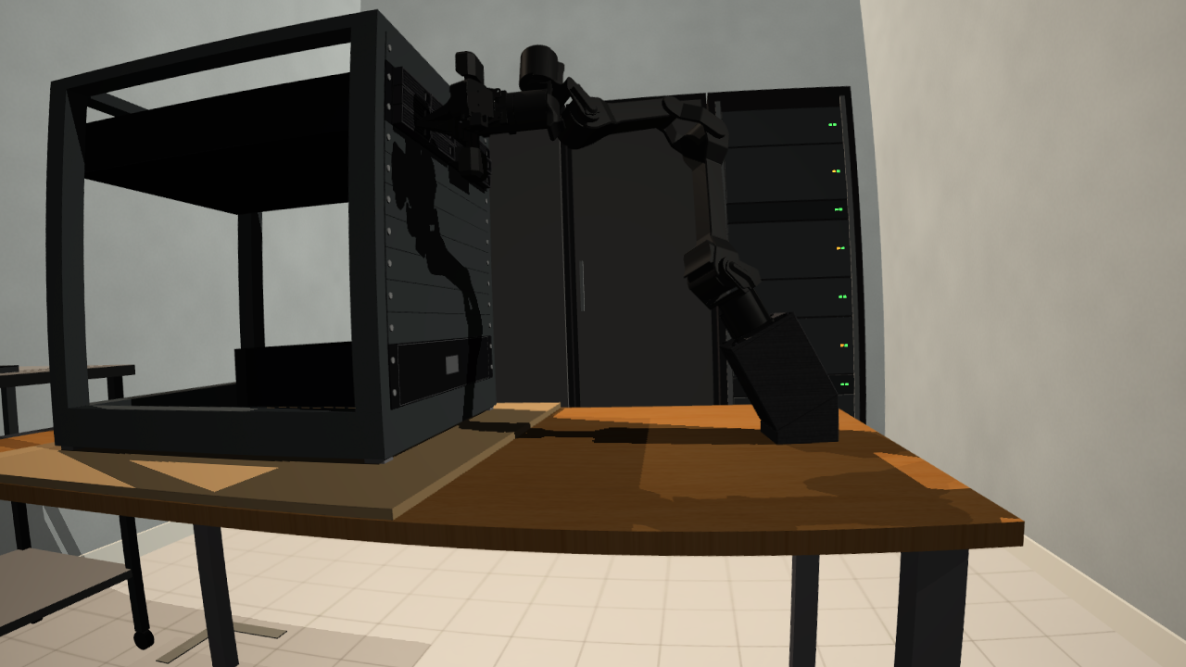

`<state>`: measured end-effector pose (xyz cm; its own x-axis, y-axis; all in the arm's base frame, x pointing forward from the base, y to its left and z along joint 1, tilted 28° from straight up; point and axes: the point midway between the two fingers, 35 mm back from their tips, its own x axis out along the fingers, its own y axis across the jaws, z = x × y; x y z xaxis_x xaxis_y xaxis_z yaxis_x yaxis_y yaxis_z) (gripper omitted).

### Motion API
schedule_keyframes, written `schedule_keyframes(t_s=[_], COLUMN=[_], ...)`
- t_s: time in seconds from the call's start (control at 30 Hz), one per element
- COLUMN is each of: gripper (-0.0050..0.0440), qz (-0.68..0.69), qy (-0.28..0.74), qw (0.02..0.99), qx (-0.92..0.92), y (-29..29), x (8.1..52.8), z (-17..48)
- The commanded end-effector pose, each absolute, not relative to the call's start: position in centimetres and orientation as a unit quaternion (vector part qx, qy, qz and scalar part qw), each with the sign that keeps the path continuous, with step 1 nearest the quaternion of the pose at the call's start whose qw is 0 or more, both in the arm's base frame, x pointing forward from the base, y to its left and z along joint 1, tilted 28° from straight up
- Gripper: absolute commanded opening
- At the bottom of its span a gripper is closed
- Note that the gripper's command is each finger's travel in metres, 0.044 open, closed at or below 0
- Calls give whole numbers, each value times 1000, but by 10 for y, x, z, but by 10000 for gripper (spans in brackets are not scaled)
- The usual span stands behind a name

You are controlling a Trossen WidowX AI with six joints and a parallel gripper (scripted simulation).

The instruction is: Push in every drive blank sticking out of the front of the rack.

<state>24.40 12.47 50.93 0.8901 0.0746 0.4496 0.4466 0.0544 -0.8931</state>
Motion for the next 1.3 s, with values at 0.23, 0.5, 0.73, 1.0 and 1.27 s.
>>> schedule_keyframes(t_s=[0.23, 0.5, 0.73, 1.0, 1.27], gripper=[-50, -50, -50, -50, -50], qz=[-142, -142, -142, -142, -142], qy=[-198, -198, -198, -198, -198], qw=[704, 704, 704, 704, 704], qx=[-667, -667, -667, -667, -667], y=[121, 121, 121, 121, 119], x=[243, 243, 243, 242, 219], z=[520, 520, 520, 520, 508])
